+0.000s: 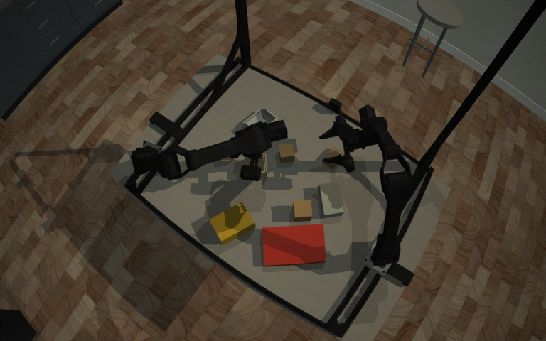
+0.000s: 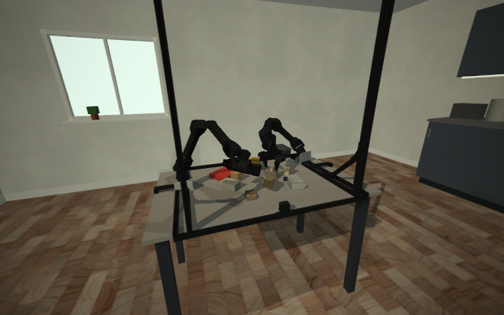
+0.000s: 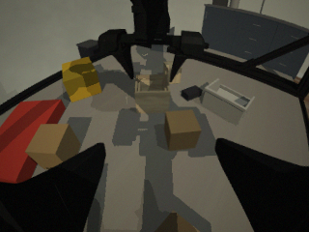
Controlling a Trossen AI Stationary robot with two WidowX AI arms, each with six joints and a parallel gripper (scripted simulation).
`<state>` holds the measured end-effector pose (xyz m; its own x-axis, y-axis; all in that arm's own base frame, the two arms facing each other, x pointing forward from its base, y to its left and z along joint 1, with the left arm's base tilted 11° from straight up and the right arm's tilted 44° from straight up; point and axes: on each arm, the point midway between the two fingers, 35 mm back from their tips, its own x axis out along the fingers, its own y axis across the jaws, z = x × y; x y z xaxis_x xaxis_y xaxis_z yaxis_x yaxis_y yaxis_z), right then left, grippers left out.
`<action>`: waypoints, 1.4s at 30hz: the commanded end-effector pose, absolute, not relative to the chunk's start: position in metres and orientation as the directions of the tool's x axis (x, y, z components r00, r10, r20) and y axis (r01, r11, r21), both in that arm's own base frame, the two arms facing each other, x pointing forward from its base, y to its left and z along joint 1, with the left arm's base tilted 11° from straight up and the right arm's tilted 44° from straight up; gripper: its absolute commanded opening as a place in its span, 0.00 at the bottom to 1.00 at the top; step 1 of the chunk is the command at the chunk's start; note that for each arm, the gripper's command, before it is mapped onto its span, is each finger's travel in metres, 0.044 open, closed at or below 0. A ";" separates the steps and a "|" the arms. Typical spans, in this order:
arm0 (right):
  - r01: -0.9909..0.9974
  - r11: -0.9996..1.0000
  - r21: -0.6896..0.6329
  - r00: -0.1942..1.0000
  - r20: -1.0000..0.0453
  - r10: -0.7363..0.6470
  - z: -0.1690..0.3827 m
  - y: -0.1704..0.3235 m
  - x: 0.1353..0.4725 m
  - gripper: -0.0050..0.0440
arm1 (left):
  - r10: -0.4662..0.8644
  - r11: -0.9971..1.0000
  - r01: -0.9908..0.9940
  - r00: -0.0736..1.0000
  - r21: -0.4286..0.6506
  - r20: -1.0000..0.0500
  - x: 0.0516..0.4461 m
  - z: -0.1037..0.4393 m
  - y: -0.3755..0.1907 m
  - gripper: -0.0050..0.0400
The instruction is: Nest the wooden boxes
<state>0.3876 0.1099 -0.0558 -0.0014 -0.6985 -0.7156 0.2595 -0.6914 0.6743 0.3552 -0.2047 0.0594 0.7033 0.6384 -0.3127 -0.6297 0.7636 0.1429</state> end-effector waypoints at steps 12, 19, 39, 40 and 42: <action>-0.461 -0.636 0.619 0.000 -0.717 -0.697 -0.047 0.120 0.389 0.92 | 0.639 0.763 -0.631 0.703 0.142 -0.311 0.355 0.059 -0.204 1.00; -0.672 -0.531 0.517 0.000 -0.717 -0.698 -0.045 0.123 0.389 0.92 | 0.639 0.763 -0.631 0.703 0.142 -0.311 0.355 0.059 -0.204 1.00; -0.977 0.153 -0.149 0.000 -0.716 -0.698 -0.033 0.135 0.390 0.92 | 0.639 0.763 -0.631 0.703 0.142 -0.311 0.355 0.059 -0.204 1.00; -0.965 0.189 -0.184 0.000 -0.716 -0.699 -0.033 0.135 0.390 0.92 | 0.639 0.763 -0.631 0.703 0.142 -0.311 0.355 0.059 -0.204 1.00; -0.933 0.258 -0.252 0.000 -0.715 -0.699 -0.032 0.136 0.390 0.92 | 0.639 0.763 -0.631 0.703 0.142 -0.311 0.355 0.059 -0.204 1.00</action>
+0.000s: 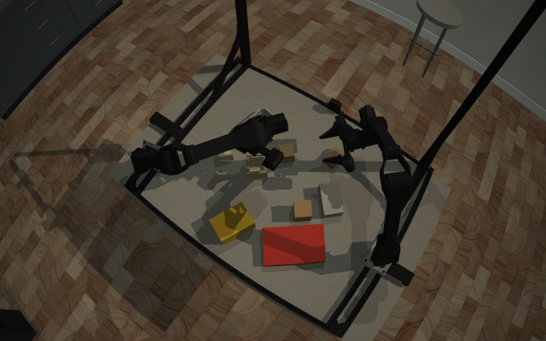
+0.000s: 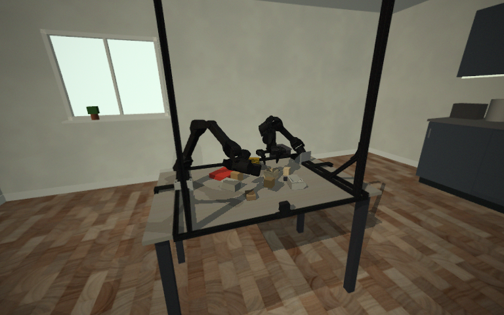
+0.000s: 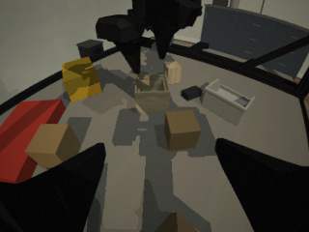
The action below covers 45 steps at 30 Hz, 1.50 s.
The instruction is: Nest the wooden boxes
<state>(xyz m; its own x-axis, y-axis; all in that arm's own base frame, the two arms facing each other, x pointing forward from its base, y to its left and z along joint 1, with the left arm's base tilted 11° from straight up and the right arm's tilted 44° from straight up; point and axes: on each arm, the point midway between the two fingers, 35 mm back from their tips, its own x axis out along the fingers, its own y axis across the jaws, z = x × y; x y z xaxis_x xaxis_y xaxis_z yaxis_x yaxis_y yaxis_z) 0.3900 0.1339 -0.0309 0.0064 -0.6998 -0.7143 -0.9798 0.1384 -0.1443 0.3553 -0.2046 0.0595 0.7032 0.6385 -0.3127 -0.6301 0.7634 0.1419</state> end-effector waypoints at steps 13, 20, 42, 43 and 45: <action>-0.540 0.602 -0.589 0.000 -0.715 -0.699 -0.025 0.143 0.389 0.92 | 0.639 0.763 -0.631 0.703 0.142 -0.311 0.355 0.059 -0.204 1.00; -0.208 0.699 -0.685 0.000 -0.714 -0.700 -0.020 0.147 0.389 0.92 | 0.639 0.763 -0.631 0.703 0.142 -0.311 0.355 0.059 -0.204 1.00; 0.200 0.701 -0.685 0.000 -0.715 -0.699 -0.027 0.149 0.365 0.92 | 0.675 0.728 -0.579 0.508 0.367 -0.536 0.359 0.072 -0.143 1.00; 0.247 0.693 -0.677 0.000 -0.715 -0.699 -0.029 0.149 0.359 0.92 | 0.668 0.729 -0.559 0.459 0.394 -0.586 0.357 0.075 -0.129 1.00; 0.247 0.693 -0.677 0.000 -0.715 -0.699 -0.029 0.149 0.359 0.92 | 0.668 0.729 -0.559 0.459 0.394 -0.586 0.357 0.075 -0.129 1.00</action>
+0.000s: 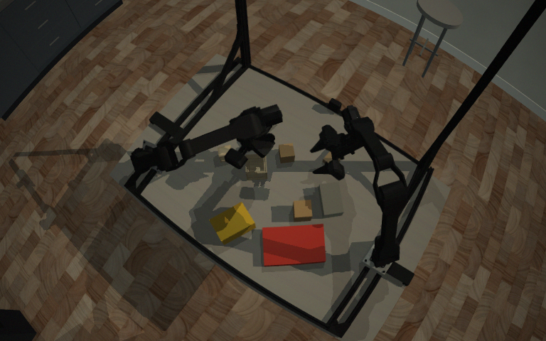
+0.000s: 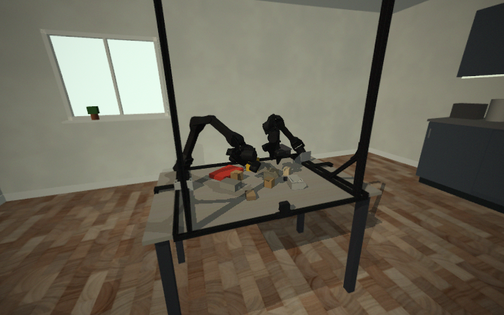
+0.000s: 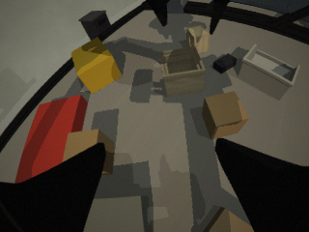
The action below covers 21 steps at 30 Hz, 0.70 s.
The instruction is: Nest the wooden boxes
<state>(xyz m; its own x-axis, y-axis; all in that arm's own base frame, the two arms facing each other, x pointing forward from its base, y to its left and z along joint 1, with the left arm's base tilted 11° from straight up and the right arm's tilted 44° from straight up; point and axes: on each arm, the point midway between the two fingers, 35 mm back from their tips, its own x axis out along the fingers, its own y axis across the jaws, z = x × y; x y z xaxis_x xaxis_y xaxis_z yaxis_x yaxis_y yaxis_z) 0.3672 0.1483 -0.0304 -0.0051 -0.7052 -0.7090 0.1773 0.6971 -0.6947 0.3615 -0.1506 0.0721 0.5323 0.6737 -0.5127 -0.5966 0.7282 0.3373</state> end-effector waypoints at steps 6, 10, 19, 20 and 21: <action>0.468 0.632 -0.618 0.000 -0.715 -0.699 -0.038 0.144 0.328 0.92 | 0.558 0.804 -0.387 0.232 0.450 -0.797 0.337 0.091 -0.073 1.00; 0.571 0.587 -0.574 0.000 -0.715 -0.699 -0.042 0.140 0.311 0.92 | 0.457 0.870 -0.275 0.139 0.409 -0.878 0.321 0.101 -0.051 1.00; 0.724 0.493 -0.483 0.000 -0.714 -0.700 -0.049 0.130 0.281 0.92 | 0.242 0.968 -0.073 0.037 0.239 -0.970 0.290 0.121 -0.026 1.00; 0.742 0.479 -0.470 0.000 -0.714 -0.700 -0.049 0.129 0.277 0.92 | 0.211 0.976 -0.052 0.029 0.209 -0.977 0.286 0.124 -0.024 1.00; 0.755 0.468 -0.459 0.000 -0.714 -0.700 -0.050 0.127 0.274 0.92 | 0.187 0.982 -0.037 0.024 0.186 -0.982 0.282 0.126 -0.022 1.00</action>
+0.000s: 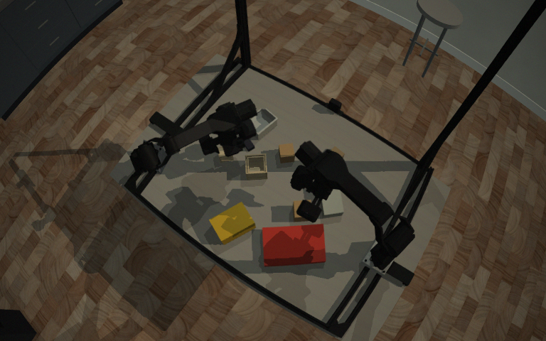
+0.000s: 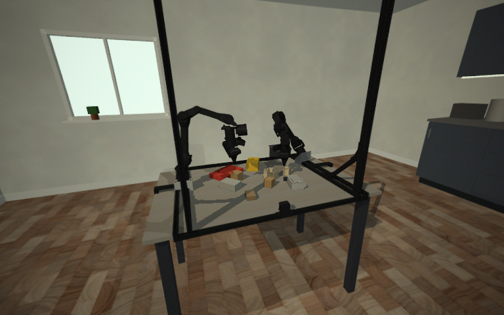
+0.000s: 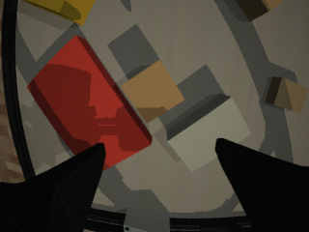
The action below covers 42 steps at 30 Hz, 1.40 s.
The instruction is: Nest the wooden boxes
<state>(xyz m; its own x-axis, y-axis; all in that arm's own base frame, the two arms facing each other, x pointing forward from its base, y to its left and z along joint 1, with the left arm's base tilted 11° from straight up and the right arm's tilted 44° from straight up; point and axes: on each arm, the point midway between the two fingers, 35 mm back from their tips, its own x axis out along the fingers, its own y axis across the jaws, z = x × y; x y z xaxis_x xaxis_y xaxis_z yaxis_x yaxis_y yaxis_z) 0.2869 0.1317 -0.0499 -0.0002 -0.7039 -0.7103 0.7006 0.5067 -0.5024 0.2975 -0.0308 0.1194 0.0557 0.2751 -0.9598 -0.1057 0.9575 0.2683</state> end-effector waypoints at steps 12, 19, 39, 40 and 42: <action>0.774 0.452 -0.443 0.000 -0.714 -0.700 -0.053 0.123 0.269 0.92 | 0.151 0.989 -0.014 0.018 0.150 -0.988 0.278 0.129 -0.020 1.00; 0.774 0.452 -0.443 0.000 -0.714 -0.700 -0.066 0.112 0.262 0.92 | 0.151 0.989 -0.014 0.018 0.150 -0.988 0.278 0.129 -0.020 1.00; 0.795 0.433 -0.424 0.000 -0.714 -0.700 -0.085 0.095 0.263 0.92 | 0.151 0.989 -0.014 0.018 0.150 -0.988 0.278 0.129 -0.020 1.00; 0.796 0.432 -0.423 0.000 -0.714 -0.700 -0.086 0.094 0.263 0.92 | 0.151 0.989 -0.014 0.018 0.150 -0.988 0.278 0.129 -0.020 1.00; 0.799 0.430 -0.421 0.000 -0.715 -0.700 -0.088 0.092 0.263 0.92 | 0.151 0.989 -0.014 0.018 0.150 -0.988 0.278 0.129 -0.020 1.00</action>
